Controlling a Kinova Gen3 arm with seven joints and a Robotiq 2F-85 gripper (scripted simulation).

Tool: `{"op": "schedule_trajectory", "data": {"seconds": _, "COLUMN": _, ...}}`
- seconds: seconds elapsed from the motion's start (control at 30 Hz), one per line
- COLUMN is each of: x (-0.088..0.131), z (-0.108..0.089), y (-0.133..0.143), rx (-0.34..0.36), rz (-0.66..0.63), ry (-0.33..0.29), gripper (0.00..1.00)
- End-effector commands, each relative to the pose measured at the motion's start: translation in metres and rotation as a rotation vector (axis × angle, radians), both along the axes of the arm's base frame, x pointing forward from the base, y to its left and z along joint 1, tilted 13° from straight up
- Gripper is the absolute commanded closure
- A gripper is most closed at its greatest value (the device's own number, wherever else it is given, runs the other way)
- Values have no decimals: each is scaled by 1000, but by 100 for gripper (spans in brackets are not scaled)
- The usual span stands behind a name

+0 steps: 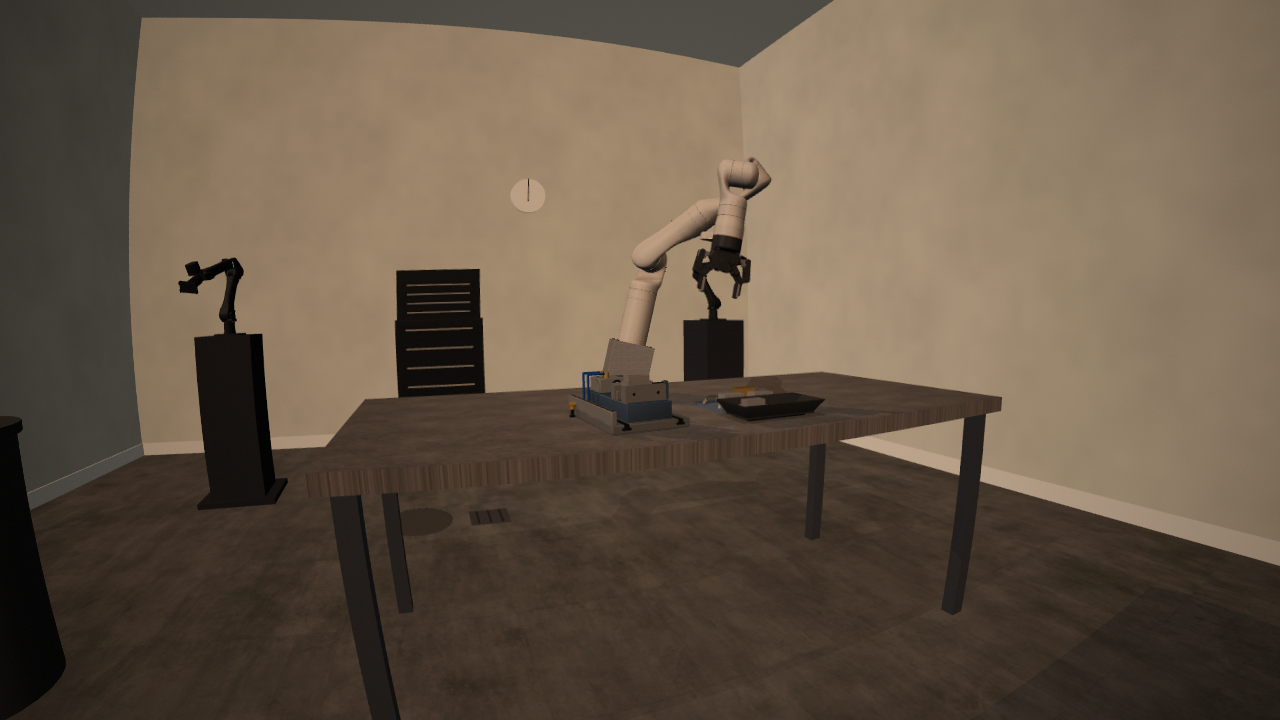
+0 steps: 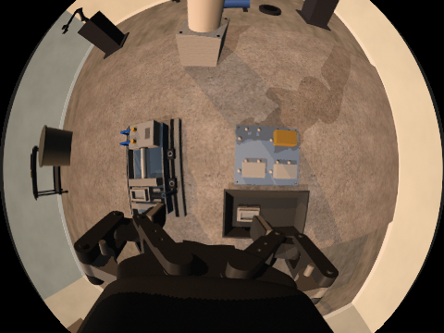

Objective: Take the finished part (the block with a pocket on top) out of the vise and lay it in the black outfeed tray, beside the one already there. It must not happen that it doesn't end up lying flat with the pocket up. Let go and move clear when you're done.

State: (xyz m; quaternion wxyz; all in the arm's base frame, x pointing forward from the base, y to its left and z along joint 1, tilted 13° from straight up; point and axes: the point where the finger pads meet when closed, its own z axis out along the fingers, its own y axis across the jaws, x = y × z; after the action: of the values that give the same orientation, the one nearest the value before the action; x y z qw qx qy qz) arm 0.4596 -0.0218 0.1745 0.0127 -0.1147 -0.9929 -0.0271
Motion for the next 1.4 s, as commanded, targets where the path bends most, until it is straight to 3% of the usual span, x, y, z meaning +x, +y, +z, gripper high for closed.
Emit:
{"op": "schedule_trajectory", "data": {"seconds": 0.0, "x": 0, "z": -1, "y": -3, "rx": -2, "rz": -6, "ry": 1, "gripper": 0}}
{"op": "schedule_trajectory", "data": {"seconds": 0.07, "x": 0, "z": -1, "y": -3, "rx": -2, "rz": -6, "ry": 1, "gripper": 0}}
{"op": "schedule_trajectory", "data": {"seconds": 0.1, "x": 3, "z": -9, "y": -12, "rx": 13, "rz": -79, "ry": 9, "gripper": 0}}
{"op": "schedule_trajectory", "data": {"seconds": 0.47, "x": 3, "z": -9, "y": -12, "rx": 13, "rz": -79, "ry": 9, "gripper": 0}}
{"op": "schedule_trajectory", "data": {"seconds": 0.5, "x": 5, "z": -16, "y": -20, "rx": 26, "rz": -150, "ry": 17, "gripper": 0}}
{"op": "schedule_trajectory", "data": {"seconds": 0.8, "x": 5, "z": -16, "y": -20, "rx": 26, "rz": -150, "ry": 17, "gripper": 0}}
{"op": "schedule_trajectory", "data": {"seconds": 0.83, "x": 8, "z": -24, "y": -29, "rx": 39, "rz": -219, "ry": 24, "gripper": 0}}
{"op": "schedule_trajectory", "data": {"seconds": 1.37, "x": 10, "z": -31, "y": -37, "rx": 50, "rz": -286, "ry": 31, "gripper": 0}}
